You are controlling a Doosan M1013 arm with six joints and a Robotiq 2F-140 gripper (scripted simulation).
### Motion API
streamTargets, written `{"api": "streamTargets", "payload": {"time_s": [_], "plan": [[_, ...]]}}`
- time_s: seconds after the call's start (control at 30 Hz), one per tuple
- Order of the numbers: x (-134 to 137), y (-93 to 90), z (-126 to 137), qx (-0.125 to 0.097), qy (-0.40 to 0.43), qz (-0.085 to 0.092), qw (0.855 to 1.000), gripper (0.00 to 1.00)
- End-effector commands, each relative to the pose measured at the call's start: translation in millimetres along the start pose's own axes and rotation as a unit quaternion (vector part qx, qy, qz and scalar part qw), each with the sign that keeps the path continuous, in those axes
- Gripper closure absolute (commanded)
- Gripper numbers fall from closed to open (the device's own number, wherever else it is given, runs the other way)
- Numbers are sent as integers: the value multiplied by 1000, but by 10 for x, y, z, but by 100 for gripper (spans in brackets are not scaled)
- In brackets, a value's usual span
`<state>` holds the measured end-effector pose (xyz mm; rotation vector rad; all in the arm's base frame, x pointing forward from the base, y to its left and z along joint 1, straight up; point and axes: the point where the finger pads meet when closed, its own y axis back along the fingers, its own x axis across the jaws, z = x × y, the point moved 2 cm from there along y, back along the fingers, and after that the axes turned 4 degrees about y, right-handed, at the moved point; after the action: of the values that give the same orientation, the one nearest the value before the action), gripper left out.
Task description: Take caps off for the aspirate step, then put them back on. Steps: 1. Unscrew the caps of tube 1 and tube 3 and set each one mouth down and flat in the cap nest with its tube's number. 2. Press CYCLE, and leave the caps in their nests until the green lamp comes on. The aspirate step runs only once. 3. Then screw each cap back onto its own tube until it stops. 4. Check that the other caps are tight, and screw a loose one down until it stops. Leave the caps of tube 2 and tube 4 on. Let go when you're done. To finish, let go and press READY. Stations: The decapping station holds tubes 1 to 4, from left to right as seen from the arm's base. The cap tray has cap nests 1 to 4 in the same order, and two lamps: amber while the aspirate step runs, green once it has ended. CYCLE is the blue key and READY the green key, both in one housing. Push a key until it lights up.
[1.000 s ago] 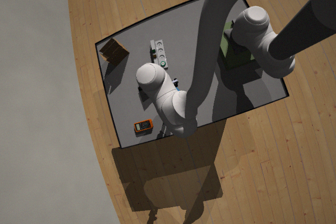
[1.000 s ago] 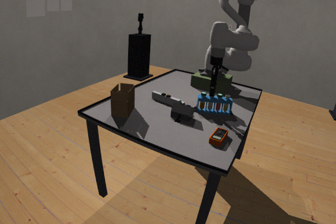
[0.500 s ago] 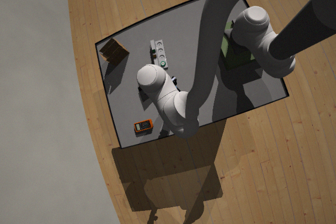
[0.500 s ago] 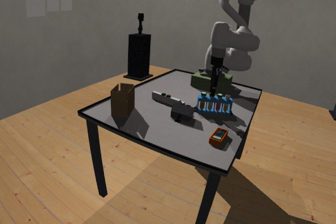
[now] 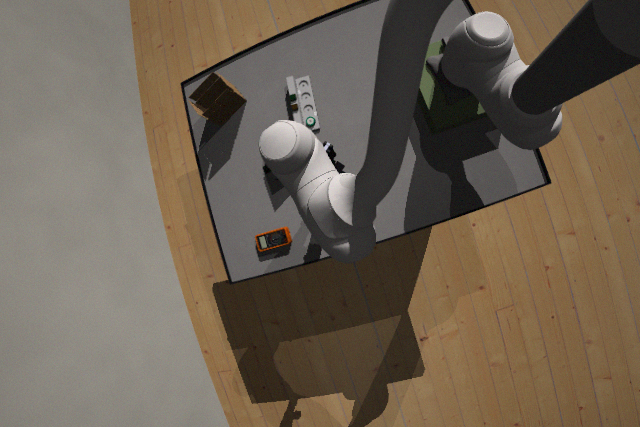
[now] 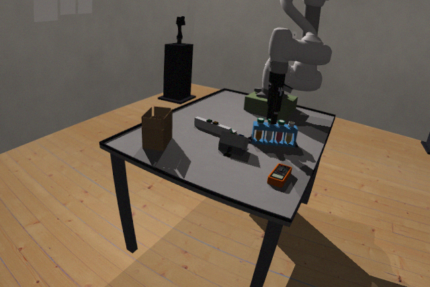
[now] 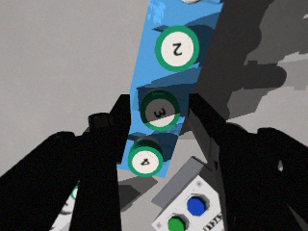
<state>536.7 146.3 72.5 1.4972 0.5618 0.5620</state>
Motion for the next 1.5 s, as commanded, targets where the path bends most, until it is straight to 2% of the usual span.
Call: {"api": "streamTargets", "payload": {"time_s": [0.0, 0.13, 0.23, 0.27, 0.77, 0.8, 1.27, 1.47], "plan": [[5, 7, 2, 0, 0, 1, 1000, 59], [5, 7, 2, 0, 0, 1, 1000, 59], [5, 21, 1, 0, -125, 1, 992, 59], [5, 26, 1, 0, -131, 1, 991, 59], [6, 78, -1, 0, -131, 1, 991, 59], [6, 77, -1, 0, -131, 1, 991, 70], [6, 78, -1, 0, -131, 1, 991, 70], [6, 258, -1, 0, -131, 1, 991, 70]]}}
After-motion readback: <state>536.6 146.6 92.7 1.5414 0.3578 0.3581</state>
